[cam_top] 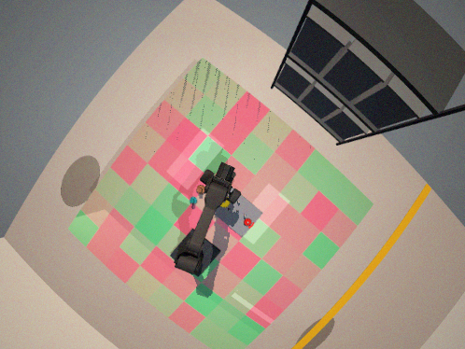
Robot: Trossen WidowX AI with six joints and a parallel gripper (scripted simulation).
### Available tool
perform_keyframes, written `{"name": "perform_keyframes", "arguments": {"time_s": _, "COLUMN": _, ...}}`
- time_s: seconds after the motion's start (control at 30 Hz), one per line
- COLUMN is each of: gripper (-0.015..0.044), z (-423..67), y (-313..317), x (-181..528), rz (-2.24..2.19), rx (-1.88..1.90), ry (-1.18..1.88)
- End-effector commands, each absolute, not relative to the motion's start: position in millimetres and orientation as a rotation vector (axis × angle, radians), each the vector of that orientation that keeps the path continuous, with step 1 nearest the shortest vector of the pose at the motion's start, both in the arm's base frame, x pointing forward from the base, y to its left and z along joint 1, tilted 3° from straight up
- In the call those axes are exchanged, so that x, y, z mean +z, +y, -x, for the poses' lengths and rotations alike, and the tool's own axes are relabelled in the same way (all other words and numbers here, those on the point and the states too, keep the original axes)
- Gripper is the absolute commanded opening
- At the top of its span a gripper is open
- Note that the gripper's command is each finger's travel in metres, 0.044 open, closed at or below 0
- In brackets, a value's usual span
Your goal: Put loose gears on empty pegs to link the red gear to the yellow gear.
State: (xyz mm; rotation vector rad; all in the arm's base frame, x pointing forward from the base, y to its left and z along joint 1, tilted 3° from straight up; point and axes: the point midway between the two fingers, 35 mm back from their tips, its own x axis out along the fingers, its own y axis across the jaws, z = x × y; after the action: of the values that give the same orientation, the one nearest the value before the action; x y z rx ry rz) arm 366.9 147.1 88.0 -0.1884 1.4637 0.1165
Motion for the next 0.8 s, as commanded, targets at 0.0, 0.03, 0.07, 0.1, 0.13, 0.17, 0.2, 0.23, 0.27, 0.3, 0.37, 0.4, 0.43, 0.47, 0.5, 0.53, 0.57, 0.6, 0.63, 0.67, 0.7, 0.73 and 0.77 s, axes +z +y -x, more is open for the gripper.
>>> {"name": "perform_keyframes", "arguments": {"time_s": 0.0, "gripper": 0.0, "z": -368, "y": 148, "x": 97, "rz": 0.189, "rx": 0.117, "ry": 1.46}}
{"name": "perform_keyframes", "arguments": {"time_s": 0.03, "gripper": 0.0, "z": -368, "y": 149, "x": 99, "rz": 0.189, "rx": 0.117, "ry": 1.46}}
{"name": "perform_keyframes", "arguments": {"time_s": 0.07, "gripper": 0.0, "z": -368, "y": 149, "x": 101, "rz": 0.19, "rx": 0.118, "ry": 1.461}}
{"name": "perform_keyframes", "arguments": {"time_s": 0.1, "gripper": 0.0, "z": -368, "y": 149, "x": 103, "rz": 0.19, "rx": 0.119, "ry": 1.461}}
{"name": "perform_keyframes", "arguments": {"time_s": 0.13, "gripper": 0.0, "z": -368, "y": 149, "x": 105, "rz": 0.191, "rx": 0.12, "ry": 1.462}}
{"name": "perform_keyframes", "arguments": {"time_s": 0.17, "gripper": 0.0, "z": -368, "y": 150, "x": 106, "rz": 0.192, "rx": 0.12, "ry": 1.463}}
{"name": "perform_keyframes", "arguments": {"time_s": 0.2, "gripper": 0.0, "z": -368, "y": 150, "x": 108, "rz": 0.192, "rx": 0.121, "ry": 1.463}}
{"name": "perform_keyframes", "arguments": {"time_s": 0.23, "gripper": 0.0, "z": -368, "y": 150, "x": 110, "rz": 0.193, "rx": 0.122, "ry": 1.464}}
{"name": "perform_keyframes", "arguments": {"time_s": 0.27, "gripper": 0.0, "z": -368, "y": 150, "x": 112, "rz": 0.193, "rx": 0.123, "ry": 1.464}}
{"name": "perform_keyframes", "arguments": {"time_s": 0.3, "gripper": 0.0, "z": -368, "y": 150, "x": 114, "rz": 0.194, "rx": 0.123, "ry": 1.465}}
{"name": "perform_keyframes", "arguments": {"time_s": 0.37, "gripper": 0.0, "z": -368, "y": 151, "x": 117, "rz": 0.195, "rx": 0.125, "ry": 1.466}}
{"name": "perform_keyframes", "arguments": {"time_s": 0.4, "gripper": 0.0, "z": -368, "y": 151, "x": 119, "rz": 0.196, "rx": 0.126, "ry": 1.467}}
{"name": "perform_keyframes", "arguments": {"time_s": 0.43, "gripper": 0.0, "z": -368, "y": 151, "x": 121, "rz": 0.196, "rx": 0.126, "ry": 1.467}}
{"name": "perform_keyframes", "arguments": {"time_s": 0.47, "gripper": 0.0, "z": -368, "y": 151, "x": 123, "rz": 0.197, "rx": 0.127, "ry": 1.468}}
{"name": "perform_keyframes", "arguments": {"time_s": 0.5, "gripper": 0.0, "z": -367, "y": 151, "x": 125, "rz": 0.198, "rx": 0.128, "ry": 1.468}}
{"name": "perform_keyframes", "arguments": {"time_s": 0.53, "gripper": 0.0, "z": -367, "y": 152, "x": 126, "rz": 0.198, "rx": 0.129, "ry": 1.469}}
{"name": "perform_keyframes", "arguments": {"time_s": 0.57, "gripper": 0.0, "z": -367, "y": 152, "x": 128, "rz": 0.199, "rx": 0.13, "ry": 1.47}}
{"name": "perform_keyframes", "arguments": {"time_s": 0.6, "gripper": 0.0, "z": -367, "y": 152, "x": 130, "rz": 0.199, "rx": 0.13, "ry": 1.47}}
{"name": "perform_keyframes", "arguments": {"time_s": 0.63, "gripper": 0.0, "z": -367, "y": 152, "x": 132, "rz": 0.2, "rx": 0.131, "ry": 1.471}}
{"name": "perform_keyframes", "arguments": {"time_s": 0.67, "gripper": 0.0, "z": -367, "y": 152, "x": 134, "rz": 0.201, "rx": 0.132, "ry": 1.471}}
{"name": "perform_keyframes", "arguments": {"time_s": 0.7, "gripper": 0.0, "z": -366, "y": 152, "x": 135, "rz": 0.201, "rx": 0.133, "ry": 1.472}}
{"name": "perform_keyframes", "arguments": {"time_s": 0.73, "gripper": 0.0, "z": -366, "y": 152, "x": 137, "rz": 0.202, "rx": 0.133, "ry": 1.472}}
{"name": "perform_keyframes", "arguments": {"time_s": 0.77, "gripper": 0.0, "z": -366, "y": 153, "x": 139, "rz": 0.202, "rx": 0.134, "ry": 1.473}}
